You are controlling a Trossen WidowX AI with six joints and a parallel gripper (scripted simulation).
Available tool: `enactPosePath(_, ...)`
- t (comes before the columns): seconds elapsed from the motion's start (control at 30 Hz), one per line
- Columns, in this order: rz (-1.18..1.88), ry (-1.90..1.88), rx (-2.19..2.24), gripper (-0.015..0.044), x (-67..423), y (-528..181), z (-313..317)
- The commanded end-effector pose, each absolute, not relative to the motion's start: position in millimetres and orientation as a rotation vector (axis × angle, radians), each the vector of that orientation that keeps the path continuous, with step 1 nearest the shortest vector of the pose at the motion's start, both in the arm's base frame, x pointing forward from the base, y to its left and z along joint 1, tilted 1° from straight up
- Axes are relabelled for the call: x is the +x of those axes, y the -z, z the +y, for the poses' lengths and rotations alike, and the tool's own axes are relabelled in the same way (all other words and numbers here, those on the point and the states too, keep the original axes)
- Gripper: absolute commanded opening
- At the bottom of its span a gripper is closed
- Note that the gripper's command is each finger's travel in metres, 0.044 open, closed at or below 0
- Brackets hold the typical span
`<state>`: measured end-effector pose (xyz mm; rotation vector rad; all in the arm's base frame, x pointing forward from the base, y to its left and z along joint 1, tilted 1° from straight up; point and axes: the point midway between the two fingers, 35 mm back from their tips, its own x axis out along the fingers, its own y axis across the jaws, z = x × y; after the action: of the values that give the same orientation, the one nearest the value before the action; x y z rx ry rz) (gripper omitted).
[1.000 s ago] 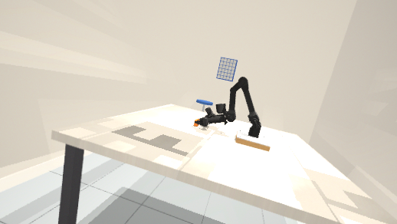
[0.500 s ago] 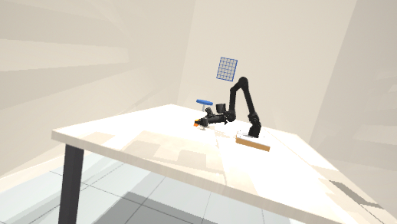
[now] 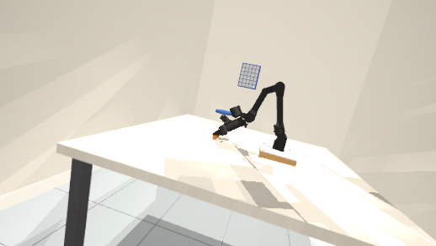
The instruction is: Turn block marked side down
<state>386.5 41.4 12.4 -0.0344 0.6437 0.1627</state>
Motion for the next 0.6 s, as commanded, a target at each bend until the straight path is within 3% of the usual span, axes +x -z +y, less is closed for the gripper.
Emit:
enactPosePath(0.0, 0.864, -0.152, -0.071, 0.0440, 368, -74, 37)
enactPosePath(0.57, 0.931, -0.152, -0.074, 0.0440, 356, -77, 36)
